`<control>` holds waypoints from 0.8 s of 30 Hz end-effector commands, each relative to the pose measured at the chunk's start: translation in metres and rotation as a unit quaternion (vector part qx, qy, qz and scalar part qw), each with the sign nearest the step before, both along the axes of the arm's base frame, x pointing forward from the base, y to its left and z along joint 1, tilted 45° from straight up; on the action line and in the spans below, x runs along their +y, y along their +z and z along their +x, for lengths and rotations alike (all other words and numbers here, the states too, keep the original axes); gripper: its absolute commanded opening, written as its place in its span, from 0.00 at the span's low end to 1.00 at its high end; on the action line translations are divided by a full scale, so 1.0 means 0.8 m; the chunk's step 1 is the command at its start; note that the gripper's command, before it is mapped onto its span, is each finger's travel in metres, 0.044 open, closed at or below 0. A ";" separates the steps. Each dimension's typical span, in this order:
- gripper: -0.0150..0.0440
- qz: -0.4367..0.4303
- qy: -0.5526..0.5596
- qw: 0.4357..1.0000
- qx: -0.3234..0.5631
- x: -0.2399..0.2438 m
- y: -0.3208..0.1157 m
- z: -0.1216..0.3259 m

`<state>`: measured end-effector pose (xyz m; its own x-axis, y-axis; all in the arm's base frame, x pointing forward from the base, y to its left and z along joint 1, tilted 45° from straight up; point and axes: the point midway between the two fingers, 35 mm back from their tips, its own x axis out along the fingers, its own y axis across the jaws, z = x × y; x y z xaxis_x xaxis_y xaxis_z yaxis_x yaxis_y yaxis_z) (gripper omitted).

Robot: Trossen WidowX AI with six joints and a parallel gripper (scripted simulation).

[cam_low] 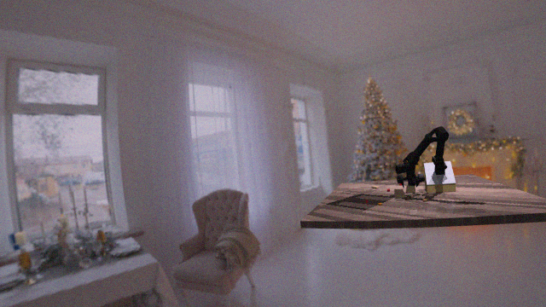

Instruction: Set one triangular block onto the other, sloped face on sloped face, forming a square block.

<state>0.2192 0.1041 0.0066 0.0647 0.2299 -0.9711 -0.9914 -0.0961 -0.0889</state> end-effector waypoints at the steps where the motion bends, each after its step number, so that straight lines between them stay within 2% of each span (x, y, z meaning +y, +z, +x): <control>1: 1.00 -0.004 -0.002 1.000 0.002 0.001 -0.010 -0.001; 21: 1.00 -0.003 -0.002 1.000 0.002 0.007 -0.046 -0.006; 24: 0.87 -0.003 -0.002 1.000 0.002 0.007 -0.046 -0.006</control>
